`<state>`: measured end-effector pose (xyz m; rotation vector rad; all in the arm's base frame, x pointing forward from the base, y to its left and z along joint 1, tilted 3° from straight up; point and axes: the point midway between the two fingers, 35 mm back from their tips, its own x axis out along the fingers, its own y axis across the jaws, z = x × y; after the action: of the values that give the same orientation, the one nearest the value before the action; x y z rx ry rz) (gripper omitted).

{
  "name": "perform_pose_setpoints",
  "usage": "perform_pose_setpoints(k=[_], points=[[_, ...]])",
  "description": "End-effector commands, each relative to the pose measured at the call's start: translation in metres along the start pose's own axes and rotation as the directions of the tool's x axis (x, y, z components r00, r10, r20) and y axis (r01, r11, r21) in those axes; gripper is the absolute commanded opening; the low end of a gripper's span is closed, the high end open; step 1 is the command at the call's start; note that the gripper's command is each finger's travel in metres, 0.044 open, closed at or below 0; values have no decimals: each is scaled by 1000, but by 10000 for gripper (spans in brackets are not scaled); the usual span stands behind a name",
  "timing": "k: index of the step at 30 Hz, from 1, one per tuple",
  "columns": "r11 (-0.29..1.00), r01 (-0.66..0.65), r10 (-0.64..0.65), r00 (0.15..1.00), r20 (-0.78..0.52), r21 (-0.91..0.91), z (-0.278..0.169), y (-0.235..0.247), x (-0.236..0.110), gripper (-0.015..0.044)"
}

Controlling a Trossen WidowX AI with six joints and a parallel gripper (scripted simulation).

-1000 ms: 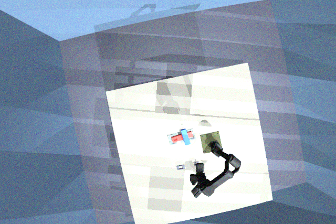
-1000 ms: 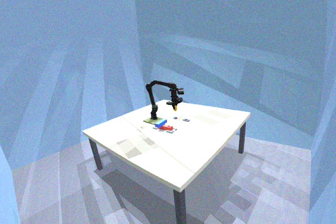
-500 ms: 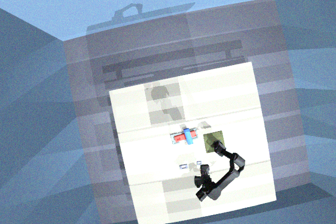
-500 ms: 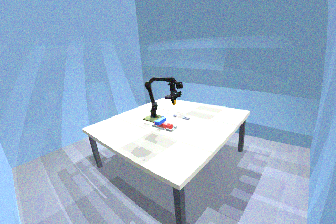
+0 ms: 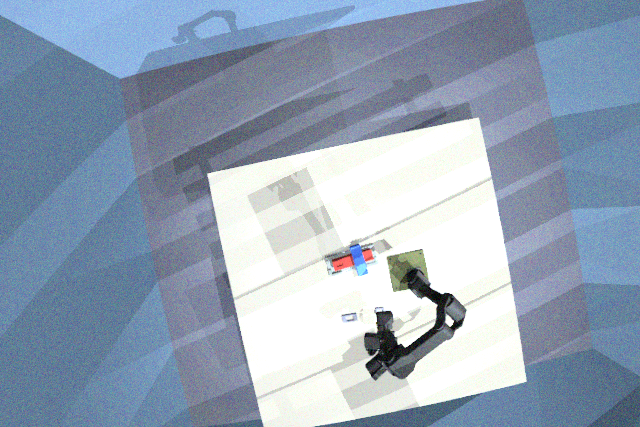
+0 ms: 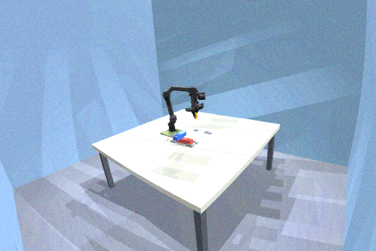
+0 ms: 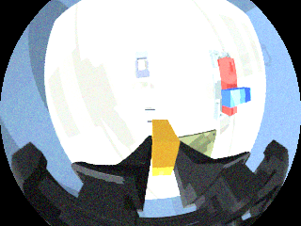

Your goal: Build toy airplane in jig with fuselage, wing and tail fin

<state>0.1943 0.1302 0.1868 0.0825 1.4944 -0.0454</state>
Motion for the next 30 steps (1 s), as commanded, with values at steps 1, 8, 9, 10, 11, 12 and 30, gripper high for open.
perform_pose_setpoints(k=[1, 8, 9, 10, 11, 12, 30], points=[[1000, 2, -2, 1000, 6, 0, 10, -5, 1, 0], [1000, 8, -8, 1000, 9, 8, 24, -14, 4, 0], [1000, 9, -9, 1000, 10, 9, 26, -16, 5, 0], [1000, 10, -10, 1000, 10, 10, 28, -17, 5, 0], [1000, 11, -11, 1000, 11, 11, 30, -19, 6, 0], [1000, 12, -12, 1000, 11, 12, 32, -20, 6, 0], [1000, 7, -6, 1000, 7, -13, 65, -48, 12, 0]])
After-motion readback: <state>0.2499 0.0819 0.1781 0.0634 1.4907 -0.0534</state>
